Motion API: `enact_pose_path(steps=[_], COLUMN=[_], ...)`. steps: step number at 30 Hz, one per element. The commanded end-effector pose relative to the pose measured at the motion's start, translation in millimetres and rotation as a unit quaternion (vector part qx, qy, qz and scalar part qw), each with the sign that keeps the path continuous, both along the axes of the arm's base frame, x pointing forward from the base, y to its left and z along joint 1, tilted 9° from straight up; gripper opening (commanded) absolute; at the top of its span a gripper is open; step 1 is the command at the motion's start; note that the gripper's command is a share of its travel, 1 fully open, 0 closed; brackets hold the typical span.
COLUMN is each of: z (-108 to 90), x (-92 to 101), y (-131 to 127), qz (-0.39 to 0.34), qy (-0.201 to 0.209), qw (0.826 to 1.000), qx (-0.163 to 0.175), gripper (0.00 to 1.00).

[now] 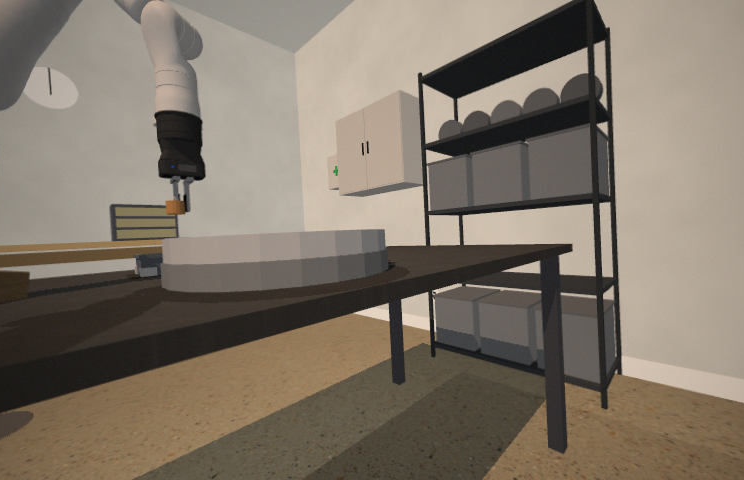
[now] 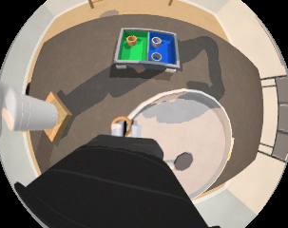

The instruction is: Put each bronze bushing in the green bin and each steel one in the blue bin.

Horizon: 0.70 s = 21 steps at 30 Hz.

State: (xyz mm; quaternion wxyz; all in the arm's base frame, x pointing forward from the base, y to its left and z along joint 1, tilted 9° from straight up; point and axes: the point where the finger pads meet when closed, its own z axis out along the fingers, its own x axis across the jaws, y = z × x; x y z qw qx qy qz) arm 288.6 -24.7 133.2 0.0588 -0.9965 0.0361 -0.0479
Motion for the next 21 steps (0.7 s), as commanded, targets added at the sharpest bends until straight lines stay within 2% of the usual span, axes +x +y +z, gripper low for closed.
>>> enact_pose_path(steps=[1, 5, 9, 11, 16, 21], z=[6.3, 6.6, 11.4, 12.7, 12.7, 18.7], x=[1.2, 1.3, -0.8, -1.4, -1.4, -4.0], y=[41, 44, 83, 94, 94, 143], qz=[0.03, 0.031, 0.031, 0.031, 0.031, 0.031], qy=[-0.006, -0.007, -0.007, -0.007, -0.007, -0.007], qw=[1.0, 0.999, 1.0, 0.999, 0.999, 0.999], qx=[0.002, 0.002, 0.002, 0.002, 0.002, 0.002], gripper=[0.0, 0.0, 0.0, 0.0, 0.0, 0.0])
